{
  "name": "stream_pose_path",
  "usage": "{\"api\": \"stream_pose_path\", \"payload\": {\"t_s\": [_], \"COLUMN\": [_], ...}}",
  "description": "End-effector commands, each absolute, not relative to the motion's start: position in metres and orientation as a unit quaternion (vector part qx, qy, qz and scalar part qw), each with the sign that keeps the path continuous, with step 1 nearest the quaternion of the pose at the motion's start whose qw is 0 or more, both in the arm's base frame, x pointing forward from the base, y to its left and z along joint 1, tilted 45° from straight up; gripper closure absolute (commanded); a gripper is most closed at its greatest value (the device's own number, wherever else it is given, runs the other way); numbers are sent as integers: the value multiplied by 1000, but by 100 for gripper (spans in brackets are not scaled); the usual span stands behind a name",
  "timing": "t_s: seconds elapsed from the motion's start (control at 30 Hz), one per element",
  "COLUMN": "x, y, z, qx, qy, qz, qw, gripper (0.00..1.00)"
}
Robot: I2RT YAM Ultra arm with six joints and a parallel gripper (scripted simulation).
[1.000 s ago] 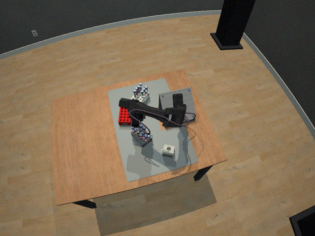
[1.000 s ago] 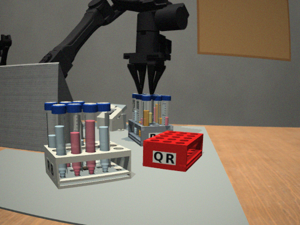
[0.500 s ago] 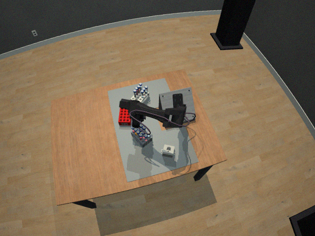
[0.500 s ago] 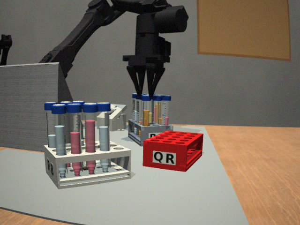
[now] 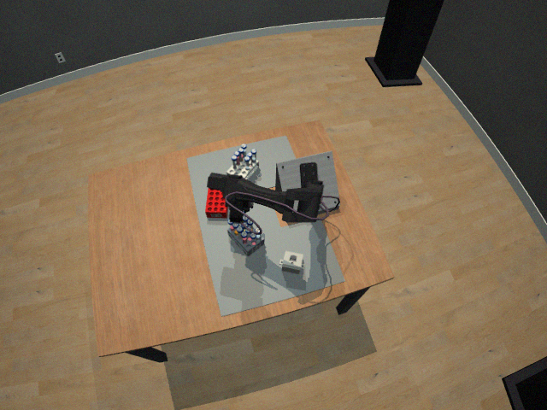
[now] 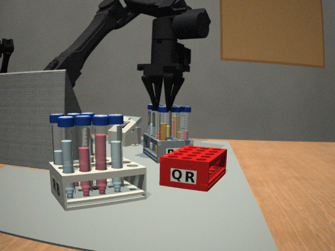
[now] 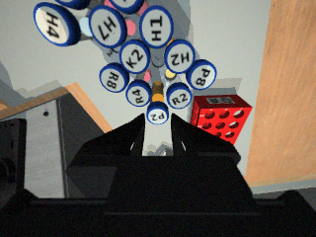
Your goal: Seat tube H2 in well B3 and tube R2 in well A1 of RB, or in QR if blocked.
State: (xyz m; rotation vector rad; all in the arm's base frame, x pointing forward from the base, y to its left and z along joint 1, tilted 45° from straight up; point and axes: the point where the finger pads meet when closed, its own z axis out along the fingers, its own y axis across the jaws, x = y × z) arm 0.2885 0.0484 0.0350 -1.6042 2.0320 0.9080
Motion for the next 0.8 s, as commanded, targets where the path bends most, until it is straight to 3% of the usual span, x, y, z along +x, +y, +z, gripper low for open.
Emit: {"api": "stream_pose_path", "payload": {"t_s": [0.0,0.37,0.4,0.77], "x": [289,300,300,300], "y": [50,46,46,46], "z": [39,45,45,45], "qx": [-568,-571,-571,-572], "qy": [728,727,727,727], "qz": [321,310,310,310], "qw": [210,220,220,220], "gripper": [70,70,100,100]}}
